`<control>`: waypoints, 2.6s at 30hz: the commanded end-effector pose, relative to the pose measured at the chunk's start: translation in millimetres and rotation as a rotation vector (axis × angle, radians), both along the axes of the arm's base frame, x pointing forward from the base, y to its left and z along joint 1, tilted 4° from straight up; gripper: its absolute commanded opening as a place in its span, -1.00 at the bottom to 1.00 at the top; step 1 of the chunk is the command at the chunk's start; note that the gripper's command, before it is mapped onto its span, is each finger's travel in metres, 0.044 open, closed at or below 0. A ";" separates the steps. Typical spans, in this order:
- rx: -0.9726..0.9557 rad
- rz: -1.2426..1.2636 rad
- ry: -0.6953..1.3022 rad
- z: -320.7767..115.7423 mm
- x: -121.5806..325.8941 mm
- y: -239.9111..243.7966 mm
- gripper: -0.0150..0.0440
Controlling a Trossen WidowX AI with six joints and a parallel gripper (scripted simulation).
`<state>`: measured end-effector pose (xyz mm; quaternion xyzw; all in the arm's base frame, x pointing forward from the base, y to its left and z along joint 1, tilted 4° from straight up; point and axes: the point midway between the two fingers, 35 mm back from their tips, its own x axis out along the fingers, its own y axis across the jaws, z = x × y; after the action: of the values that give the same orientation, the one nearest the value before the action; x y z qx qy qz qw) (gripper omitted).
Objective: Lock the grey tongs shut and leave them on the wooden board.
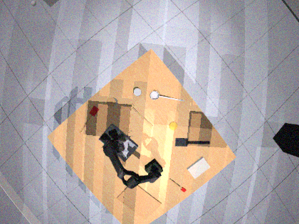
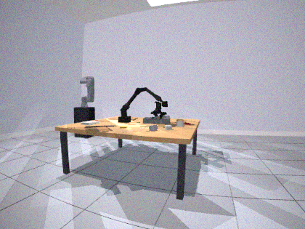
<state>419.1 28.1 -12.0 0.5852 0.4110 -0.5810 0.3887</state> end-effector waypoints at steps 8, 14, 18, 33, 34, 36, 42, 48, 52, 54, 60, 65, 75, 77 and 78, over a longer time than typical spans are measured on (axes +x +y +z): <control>0.008 0.008 -0.001 23.9 4.6 2.3 -0.77; 0.006 0.006 0.000 107.1 5.7 -3.2 -1.00; 0.006 0.005 0.000 129.7 2.1 -4.9 -1.00; 0.005 0.013 0.014 124.2 0.5 -1.1 -1.00; 0.005 0.023 0.013 124.5 0.1 2.4 -1.00; 0.006 0.053 0.011 125.3 -1.4 13.1 -1.00; 0.011 0.173 0.005 128.2 -10.3 53.7 -1.00; 0.015 0.299 -0.001 131.2 -23.2 94.2 -1.00; 0.020 0.380 -0.005 133.1 -34.1 121.1 -1.00; 0.022 0.421 -0.007 134.1 -40.3 134.1 -1.00; 0.028 0.536 -0.011 136.8 -61.2 169.4 -1.00; 0.031 0.638 -0.017 138.8 -80.4 197.6 -1.00; 0.041 0.840 -0.026 143.5 -126.2 249.5 -1.00; 0.043 0.881 -0.028 144.5 -136.3 258.8 -1.00; 0.044 0.901 -0.028 144.9 -141.5 263.3 -1.00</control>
<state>295.1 275.5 127.9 0.3802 0.6179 -0.3635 0.5843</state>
